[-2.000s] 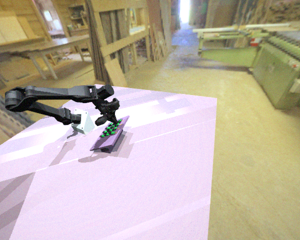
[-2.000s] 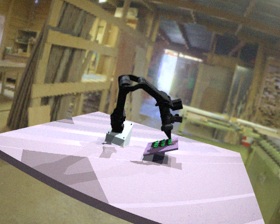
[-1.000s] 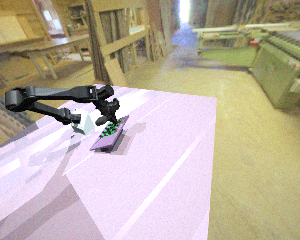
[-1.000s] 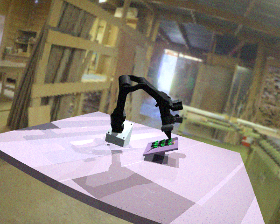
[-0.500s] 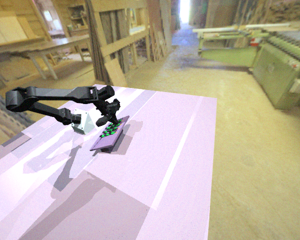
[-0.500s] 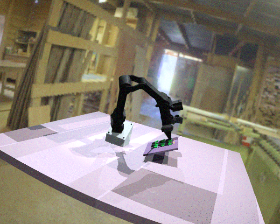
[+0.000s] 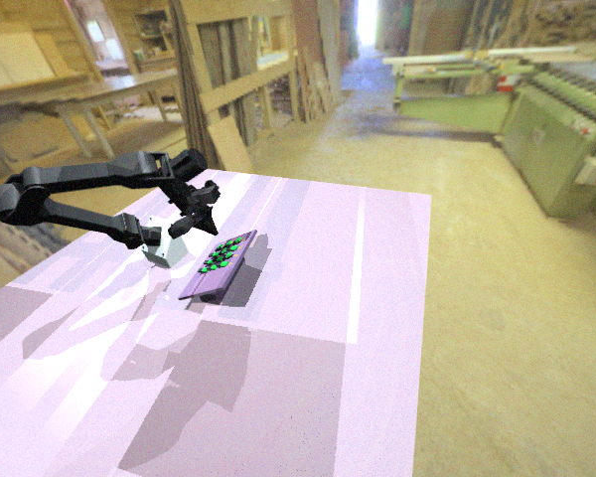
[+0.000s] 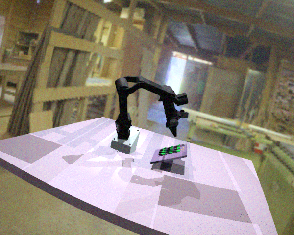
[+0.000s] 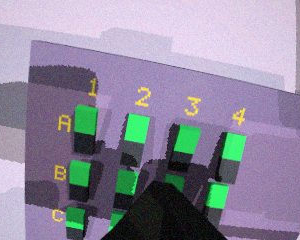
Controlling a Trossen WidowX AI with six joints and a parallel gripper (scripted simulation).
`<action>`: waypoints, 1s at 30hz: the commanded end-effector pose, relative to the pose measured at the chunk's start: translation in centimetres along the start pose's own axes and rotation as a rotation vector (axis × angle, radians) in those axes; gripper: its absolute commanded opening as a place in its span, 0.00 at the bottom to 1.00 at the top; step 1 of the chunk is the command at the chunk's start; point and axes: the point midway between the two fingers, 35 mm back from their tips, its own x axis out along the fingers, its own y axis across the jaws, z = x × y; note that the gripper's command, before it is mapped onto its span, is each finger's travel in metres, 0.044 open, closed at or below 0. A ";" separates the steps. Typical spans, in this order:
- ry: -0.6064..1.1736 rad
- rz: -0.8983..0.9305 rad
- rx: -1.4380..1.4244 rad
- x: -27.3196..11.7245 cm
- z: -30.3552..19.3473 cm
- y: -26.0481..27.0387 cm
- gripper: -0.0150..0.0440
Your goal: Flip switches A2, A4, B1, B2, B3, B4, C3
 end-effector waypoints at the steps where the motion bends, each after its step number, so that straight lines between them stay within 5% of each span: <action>1: 0.003 -0.006 0.014 -0.1 -1.1 -3.6 0.25; 30: -0.025 -0.012 0.014 5.4 -1.8 -5.2 0.25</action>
